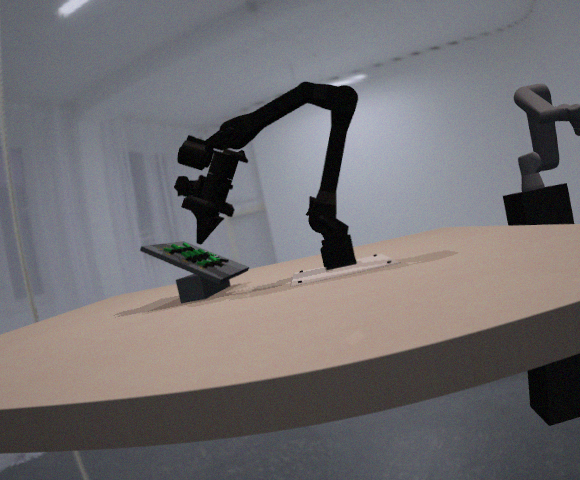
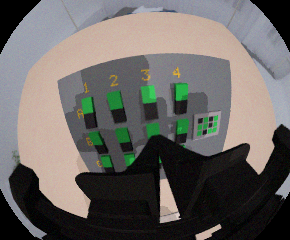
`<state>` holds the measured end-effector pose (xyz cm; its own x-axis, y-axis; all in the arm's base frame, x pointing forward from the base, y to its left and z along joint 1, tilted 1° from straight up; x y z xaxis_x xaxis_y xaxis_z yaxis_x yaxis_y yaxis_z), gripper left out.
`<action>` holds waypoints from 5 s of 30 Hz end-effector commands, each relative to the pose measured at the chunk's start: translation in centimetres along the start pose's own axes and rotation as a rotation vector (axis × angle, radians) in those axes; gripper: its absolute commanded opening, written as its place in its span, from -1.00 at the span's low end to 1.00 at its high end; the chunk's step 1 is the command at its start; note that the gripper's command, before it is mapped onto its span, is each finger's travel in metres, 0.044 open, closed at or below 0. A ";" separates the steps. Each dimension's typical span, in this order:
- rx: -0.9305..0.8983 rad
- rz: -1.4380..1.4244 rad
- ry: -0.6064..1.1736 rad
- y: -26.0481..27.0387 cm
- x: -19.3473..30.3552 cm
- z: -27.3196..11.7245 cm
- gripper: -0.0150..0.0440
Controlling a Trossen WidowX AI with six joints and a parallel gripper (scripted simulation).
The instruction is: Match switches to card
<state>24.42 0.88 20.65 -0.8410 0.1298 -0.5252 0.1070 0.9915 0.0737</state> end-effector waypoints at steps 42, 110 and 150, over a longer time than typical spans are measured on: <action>-0.004 -0.003 0.001 0.0 0.0 1.7 -0.49; -0.016 0.002 -0.043 6.1 7.2 0.4 -0.49; -0.016 0.002 -0.044 6.2 7.1 1.8 -0.49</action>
<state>20.01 7.89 15.88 -0.8155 0.1348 -0.5628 0.1042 0.9908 0.0864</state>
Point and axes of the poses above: the point midway between the two fingers, 35 mm back from their tips, its own z axis out along the fingers, its own y axis across the jaws, x = y × z, the point moved 7 cm from there along -z, back along the fingers, and after that the axes turned 6 degrees about z, right-handed, at the moved point
